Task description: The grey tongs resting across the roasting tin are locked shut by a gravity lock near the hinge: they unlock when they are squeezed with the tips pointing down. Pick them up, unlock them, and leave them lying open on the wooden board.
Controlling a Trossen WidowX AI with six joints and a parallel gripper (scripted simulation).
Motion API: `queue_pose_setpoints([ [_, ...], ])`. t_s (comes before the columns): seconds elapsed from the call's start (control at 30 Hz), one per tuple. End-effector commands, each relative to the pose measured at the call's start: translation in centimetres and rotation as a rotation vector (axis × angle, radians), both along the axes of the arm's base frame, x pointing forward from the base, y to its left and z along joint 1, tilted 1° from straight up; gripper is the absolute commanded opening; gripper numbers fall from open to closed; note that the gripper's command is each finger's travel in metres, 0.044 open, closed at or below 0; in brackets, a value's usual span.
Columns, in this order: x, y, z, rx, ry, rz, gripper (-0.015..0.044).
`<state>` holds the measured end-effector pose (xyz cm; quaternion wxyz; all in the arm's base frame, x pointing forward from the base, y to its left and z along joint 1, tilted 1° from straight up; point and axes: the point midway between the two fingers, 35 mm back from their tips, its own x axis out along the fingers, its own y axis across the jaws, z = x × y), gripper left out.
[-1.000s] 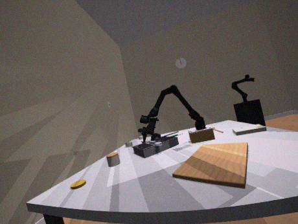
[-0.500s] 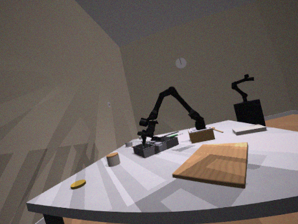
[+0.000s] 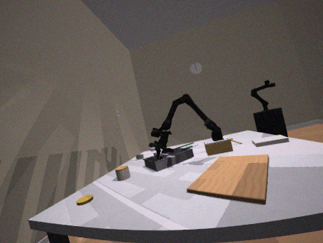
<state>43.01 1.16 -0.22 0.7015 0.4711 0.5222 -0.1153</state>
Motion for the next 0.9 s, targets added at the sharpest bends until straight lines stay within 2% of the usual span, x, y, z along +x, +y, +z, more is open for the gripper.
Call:
queue_pose_setpoints([
  [0.0,0.0,0.0,0.0,0.000,0.000,0.001,0.0016],
  [0.2,0.1,0.0,0.9,0.000,0.000,0.000,-0.0141],
  [0.23,0.1,0.0,1.7,-0.001,0.000,0.000,-0.0150],
  [0.4,-0.2,-0.1,7.4,-0.003,0.002,-0.004,-0.0150],
  [0.87,-0.2,-0.1,7.7,-0.011,0.013,-0.006,-0.0150],
])
